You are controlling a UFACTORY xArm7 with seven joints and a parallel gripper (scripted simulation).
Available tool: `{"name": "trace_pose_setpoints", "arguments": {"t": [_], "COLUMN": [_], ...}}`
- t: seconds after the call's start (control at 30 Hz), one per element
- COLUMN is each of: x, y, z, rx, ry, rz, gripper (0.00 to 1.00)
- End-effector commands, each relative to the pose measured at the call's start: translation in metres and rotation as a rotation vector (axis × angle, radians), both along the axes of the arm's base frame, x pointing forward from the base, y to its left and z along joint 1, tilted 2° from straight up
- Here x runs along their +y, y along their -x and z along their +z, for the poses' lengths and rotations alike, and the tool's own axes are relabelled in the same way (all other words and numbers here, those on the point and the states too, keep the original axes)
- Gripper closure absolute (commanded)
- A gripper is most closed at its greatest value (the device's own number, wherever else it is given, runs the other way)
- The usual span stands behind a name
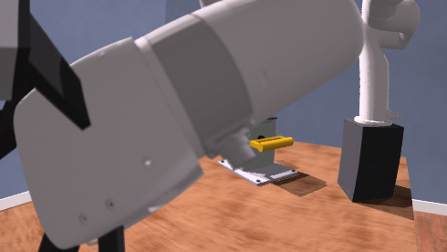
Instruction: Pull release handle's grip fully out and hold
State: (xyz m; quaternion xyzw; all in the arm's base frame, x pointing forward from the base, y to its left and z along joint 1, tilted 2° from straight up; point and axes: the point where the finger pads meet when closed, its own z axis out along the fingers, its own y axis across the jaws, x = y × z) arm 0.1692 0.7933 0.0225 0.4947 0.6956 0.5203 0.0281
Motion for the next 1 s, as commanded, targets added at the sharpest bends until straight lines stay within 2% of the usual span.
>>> {"name": "trace_pose_setpoints", "arguments": {"t": [0.0,0.7,0.83,0.97], "x": [0.001,-0.001,-0.014,-0.044], "y": [0.0,0.0,-0.002,-0.007], "z": [0.003,0.003,0.001,0.0], "rx": [-0.001,0.002,0.018,0.057], "ry": [-0.005,-0.003,0.008,0.029], "rz": [0.001,-0.001,-0.01,-0.04], "gripper": [0.0,0.0,0.0,0.0]}}
